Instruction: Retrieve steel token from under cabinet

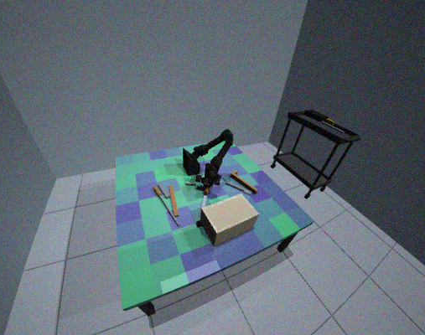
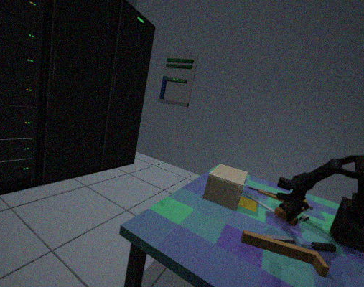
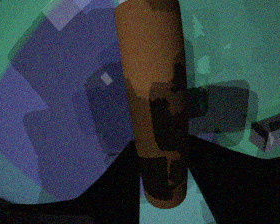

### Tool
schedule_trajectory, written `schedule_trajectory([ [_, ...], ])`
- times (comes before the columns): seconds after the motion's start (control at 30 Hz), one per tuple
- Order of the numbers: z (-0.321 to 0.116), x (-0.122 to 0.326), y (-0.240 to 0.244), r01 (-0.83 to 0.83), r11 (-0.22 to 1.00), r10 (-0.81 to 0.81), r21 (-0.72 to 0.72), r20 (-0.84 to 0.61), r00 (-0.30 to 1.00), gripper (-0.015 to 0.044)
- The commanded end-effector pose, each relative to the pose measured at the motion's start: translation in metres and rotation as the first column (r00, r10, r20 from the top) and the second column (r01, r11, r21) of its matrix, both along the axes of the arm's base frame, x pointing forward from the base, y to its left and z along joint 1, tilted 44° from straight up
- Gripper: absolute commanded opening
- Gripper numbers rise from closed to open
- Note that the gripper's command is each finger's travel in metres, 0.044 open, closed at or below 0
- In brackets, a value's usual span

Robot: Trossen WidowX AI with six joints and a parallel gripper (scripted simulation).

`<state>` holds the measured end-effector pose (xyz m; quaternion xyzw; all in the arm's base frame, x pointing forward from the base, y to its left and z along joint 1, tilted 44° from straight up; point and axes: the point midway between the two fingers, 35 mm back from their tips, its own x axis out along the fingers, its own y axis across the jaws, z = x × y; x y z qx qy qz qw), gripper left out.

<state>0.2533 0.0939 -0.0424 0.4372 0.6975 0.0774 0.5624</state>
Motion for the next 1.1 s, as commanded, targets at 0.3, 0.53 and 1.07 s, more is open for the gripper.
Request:
schedule_trajectory([
  [0.3,0.012,0.0,0.01,0.003,1.0,-0.003,0.004,0.007,1.0,0.0],
  [0.53,0.018,-0.001,0.016,0.003,1.0,-0.003,0.004,0.007,1.0,0.0],
  [1.07,0.031,-0.002,0.029,0.003,1.0,-0.003,0.005,0.007,1.0,0.0],
])
